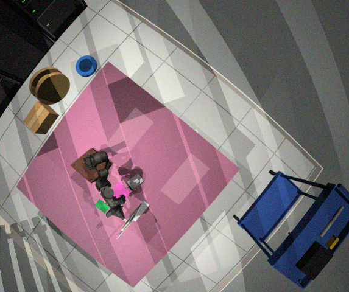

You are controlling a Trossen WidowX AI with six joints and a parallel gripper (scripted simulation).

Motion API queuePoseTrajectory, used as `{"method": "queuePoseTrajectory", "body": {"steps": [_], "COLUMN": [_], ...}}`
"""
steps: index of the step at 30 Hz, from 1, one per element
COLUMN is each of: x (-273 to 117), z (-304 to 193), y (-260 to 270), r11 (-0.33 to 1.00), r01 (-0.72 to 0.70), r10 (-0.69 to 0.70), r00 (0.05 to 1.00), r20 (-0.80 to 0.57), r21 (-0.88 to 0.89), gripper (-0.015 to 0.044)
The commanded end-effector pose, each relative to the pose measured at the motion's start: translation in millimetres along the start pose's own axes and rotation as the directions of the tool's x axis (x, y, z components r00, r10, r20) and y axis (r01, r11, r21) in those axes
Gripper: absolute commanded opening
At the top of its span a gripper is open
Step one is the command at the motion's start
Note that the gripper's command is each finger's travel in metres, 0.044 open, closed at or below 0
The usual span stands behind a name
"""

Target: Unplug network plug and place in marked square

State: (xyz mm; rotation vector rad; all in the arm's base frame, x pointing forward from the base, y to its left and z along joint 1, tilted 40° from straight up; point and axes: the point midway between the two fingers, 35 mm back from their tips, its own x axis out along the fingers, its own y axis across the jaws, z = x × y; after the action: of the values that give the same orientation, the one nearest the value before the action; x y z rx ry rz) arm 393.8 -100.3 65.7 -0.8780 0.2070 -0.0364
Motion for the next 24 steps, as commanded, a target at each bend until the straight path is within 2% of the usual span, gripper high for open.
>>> {"method": "queuePoseTrajectory", "body": {"steps": [1,24], "x": [-3.7,-18.1], "z": [-0.8,-6.2], "y": [0.6,0.8], "r11": [1.000,1.000], "r01": [-0.002,-0.003], "r10": [0.002,0.003], "r00": [1.000,1.000], "r20": [0.002,0.001], "r21": [-0.002,-0.002], "gripper": [0.0000,0.0000]}}
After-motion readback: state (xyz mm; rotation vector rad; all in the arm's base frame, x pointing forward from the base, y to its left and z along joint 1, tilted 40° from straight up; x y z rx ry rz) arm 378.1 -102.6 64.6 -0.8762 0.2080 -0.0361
